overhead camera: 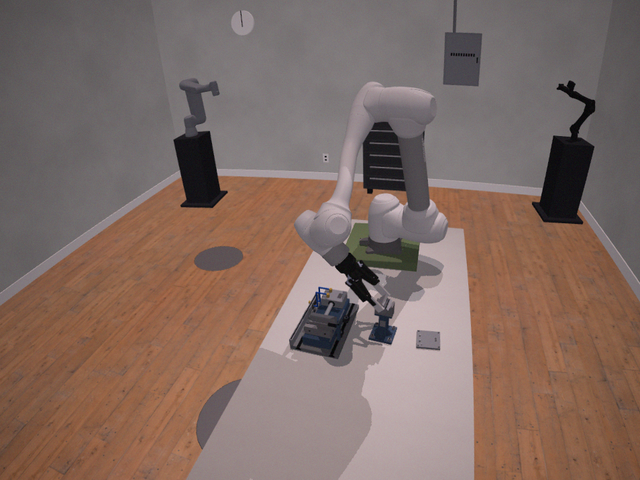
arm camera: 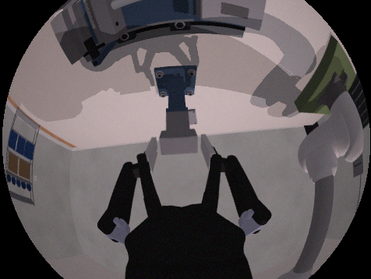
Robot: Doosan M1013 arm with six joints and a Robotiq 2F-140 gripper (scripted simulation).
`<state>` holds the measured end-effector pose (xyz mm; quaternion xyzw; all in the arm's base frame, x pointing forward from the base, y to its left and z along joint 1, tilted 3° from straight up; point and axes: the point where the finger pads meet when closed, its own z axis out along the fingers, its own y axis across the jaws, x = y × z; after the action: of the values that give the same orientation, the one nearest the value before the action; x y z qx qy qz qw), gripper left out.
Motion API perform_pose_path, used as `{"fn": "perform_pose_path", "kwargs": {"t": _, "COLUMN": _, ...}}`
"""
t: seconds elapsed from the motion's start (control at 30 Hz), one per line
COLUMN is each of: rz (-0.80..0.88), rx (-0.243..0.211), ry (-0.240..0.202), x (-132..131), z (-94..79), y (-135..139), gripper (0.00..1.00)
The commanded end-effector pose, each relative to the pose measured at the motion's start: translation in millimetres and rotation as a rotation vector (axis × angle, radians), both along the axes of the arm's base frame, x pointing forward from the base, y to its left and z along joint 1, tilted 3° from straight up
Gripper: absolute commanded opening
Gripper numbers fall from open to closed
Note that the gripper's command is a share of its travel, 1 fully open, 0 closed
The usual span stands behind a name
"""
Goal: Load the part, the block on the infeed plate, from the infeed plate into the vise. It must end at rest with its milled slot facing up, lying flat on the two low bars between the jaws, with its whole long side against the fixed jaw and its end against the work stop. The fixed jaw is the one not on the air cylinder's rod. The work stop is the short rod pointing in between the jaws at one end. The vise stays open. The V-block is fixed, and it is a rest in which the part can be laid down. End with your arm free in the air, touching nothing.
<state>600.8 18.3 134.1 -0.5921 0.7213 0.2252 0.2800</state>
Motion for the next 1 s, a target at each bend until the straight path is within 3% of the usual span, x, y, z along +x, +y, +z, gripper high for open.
{"fn": "perform_pose_path", "kwargs": {"t": 0.0, "rz": 0.0, "rx": 0.0, "ry": 0.0, "x": 0.0, "z": 0.1, "y": 0.0, "gripper": 0.51}}
{"fn": "perform_pose_path", "kwargs": {"t": 0.57, "rz": 0.0, "rx": -0.001, "ry": 0.0, "x": 0.3, "z": -3.7, "y": -0.2, "gripper": 0.51}}
{"fn": "perform_pose_path", "kwargs": {"t": 0.97, "rz": 0.0, "rx": -0.028, "ry": 0.006, "x": 0.3, "z": -3.4, "y": 0.4, "gripper": 0.51}}
